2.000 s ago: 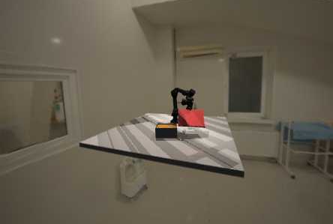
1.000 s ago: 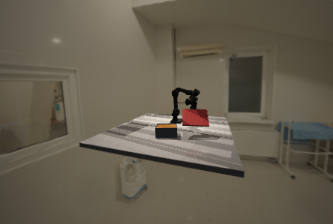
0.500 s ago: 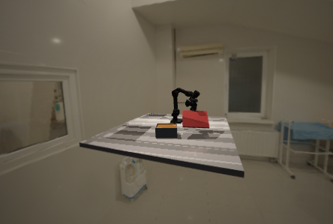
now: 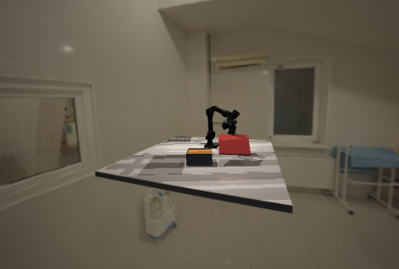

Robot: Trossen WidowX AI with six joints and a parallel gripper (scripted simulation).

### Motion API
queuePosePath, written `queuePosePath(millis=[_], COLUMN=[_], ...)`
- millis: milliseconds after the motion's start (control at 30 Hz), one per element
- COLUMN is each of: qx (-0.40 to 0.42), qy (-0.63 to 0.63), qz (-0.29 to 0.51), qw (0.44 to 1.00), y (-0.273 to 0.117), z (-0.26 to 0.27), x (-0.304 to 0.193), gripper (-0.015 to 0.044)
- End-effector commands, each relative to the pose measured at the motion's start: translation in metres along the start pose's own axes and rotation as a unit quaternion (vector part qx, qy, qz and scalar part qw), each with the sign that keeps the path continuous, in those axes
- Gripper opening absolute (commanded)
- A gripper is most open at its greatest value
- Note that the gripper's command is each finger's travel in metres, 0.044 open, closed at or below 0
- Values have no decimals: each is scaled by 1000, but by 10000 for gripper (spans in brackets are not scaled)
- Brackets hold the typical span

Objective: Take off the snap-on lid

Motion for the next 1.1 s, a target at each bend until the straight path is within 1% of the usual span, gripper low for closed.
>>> queuePosePath(millis=[0, 1067], qx=[5, 5], qy=[3, 3], qz=[-2, -2], qw=[1000, 1000], y=[2, 18], z=[0, -20], x=[0, -1], gripper=[0, 0])
Point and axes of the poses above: the point midway between the two fingers, 35 mm back from their tips, its own y axis out along the fingers, its own z axis across the jaws, x = y × z, the point moved 1 cm from there along -y, back along the fingers, and after that the axes turned 3 degrees about -y, right-handed, at the moved point
